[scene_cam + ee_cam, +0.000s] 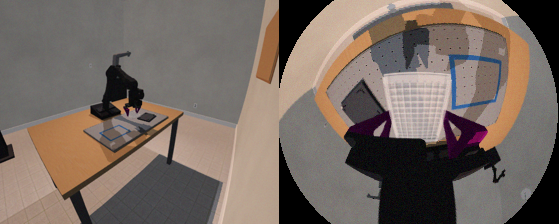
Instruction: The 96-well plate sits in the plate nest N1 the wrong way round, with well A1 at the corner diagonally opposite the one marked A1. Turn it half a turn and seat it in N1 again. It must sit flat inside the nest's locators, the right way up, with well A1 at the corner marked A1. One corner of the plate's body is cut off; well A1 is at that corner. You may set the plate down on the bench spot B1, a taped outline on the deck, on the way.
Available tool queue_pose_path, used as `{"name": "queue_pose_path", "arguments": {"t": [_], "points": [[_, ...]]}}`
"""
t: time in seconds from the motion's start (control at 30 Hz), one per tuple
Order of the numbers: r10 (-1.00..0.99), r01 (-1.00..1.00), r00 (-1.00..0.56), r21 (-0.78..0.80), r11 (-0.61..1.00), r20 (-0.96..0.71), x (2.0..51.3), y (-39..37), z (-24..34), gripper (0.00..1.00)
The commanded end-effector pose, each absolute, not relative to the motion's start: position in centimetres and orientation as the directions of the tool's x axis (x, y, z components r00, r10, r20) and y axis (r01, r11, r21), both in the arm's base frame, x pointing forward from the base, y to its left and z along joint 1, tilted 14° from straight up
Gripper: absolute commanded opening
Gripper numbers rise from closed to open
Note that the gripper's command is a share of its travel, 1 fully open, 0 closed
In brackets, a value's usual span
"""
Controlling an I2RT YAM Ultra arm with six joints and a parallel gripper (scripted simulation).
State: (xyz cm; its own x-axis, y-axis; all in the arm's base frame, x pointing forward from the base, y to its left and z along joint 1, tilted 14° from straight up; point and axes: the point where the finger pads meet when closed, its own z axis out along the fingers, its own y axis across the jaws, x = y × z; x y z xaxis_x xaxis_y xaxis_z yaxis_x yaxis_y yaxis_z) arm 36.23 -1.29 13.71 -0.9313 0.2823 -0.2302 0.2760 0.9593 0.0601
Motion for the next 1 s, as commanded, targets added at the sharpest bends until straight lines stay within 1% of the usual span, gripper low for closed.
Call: {"name": "queue_pose_path", "arguments": {"t": [0.0, 0.27, 0.4, 0.57, 0.63, 0.97], "points": [[0.172, 0.172, -0.945, 0.025, 0.985, -0.277, 36.3, -0.8, 15.3, 0.00], [0.164, 0.164, -0.945, 0.027, 0.986, -0.284, 36.5, 1.8, 15.7, 0.00], [0.164, 0.164, -0.954, 0.019, 0.986, -0.253, 36.7, 3.2, 14.6, 0.00], [0.165, 0.164, -0.947, 0.027, 0.986, -0.277, 36.6, 4.2, 15.5, 0.00], [0.164, 0.164, -0.954, 0.019, 0.986, -0.250, 36.7, 4.9, 14.5, 0.00], [0.164, 0.164, -0.951, 0.024, 0.986, -0.261, 36.8, 8.2, 15.0, 0.00]]}}
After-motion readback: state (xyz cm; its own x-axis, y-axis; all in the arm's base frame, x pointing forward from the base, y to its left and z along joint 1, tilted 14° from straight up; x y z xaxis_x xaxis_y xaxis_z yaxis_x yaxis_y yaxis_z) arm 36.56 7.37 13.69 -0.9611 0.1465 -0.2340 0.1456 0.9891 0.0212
